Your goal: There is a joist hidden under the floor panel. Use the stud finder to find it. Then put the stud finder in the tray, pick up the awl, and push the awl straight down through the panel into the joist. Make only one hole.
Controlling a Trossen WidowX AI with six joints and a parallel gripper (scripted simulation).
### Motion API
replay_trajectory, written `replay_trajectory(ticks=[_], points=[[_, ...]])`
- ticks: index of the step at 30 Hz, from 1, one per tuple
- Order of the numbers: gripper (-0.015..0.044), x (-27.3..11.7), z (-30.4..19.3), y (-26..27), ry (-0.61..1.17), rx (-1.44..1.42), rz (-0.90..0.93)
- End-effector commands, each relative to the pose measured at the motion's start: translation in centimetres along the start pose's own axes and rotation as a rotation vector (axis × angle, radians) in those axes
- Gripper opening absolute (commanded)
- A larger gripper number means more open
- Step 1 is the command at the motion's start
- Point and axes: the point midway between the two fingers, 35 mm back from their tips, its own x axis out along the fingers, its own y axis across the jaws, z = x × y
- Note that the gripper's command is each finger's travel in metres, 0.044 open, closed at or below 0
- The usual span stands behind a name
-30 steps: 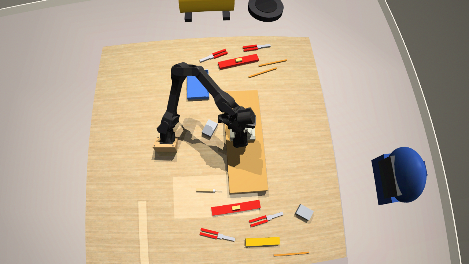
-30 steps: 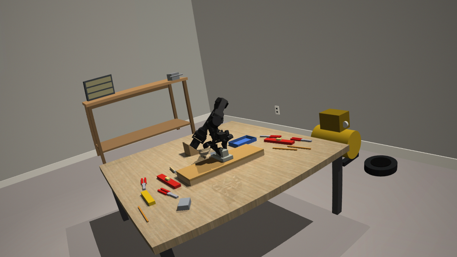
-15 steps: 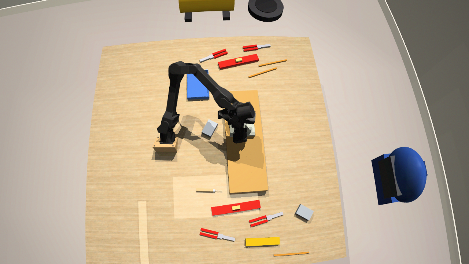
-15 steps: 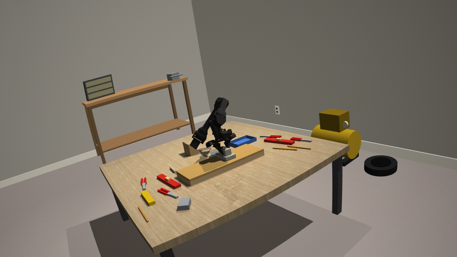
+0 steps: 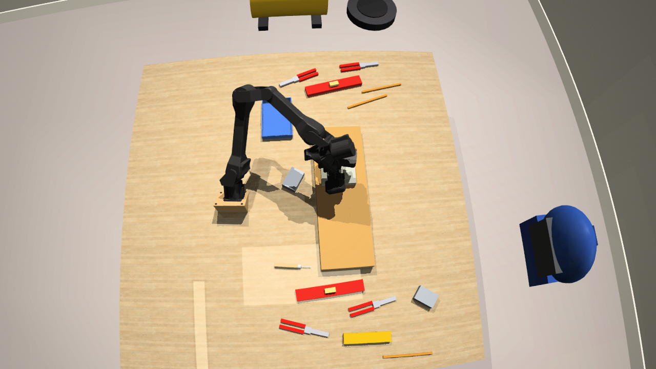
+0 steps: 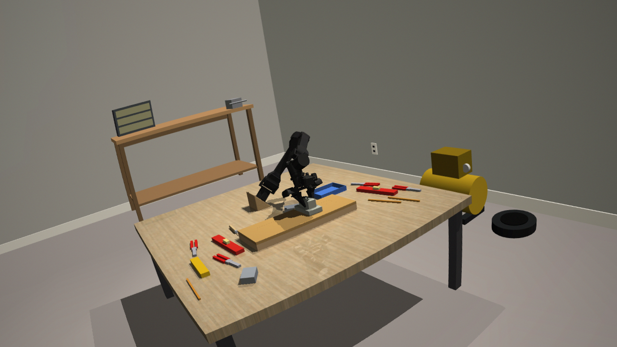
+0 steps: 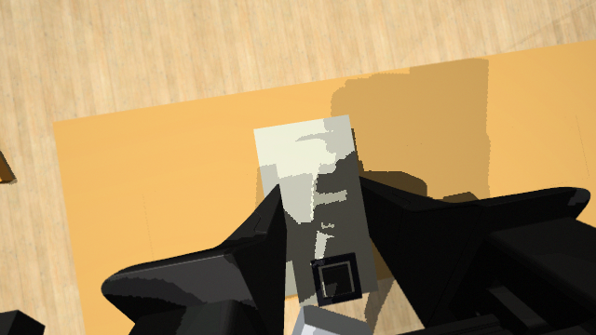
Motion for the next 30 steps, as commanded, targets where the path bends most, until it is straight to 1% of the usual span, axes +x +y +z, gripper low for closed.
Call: replay_trajectory(ticks=[1, 30], points=[[0.0, 0.1, -0.1, 1.3, 0.003, -0.01, 0.017], [0.0, 0.0, -0.1, 5.4, 0.003, -0.01, 0.018]])
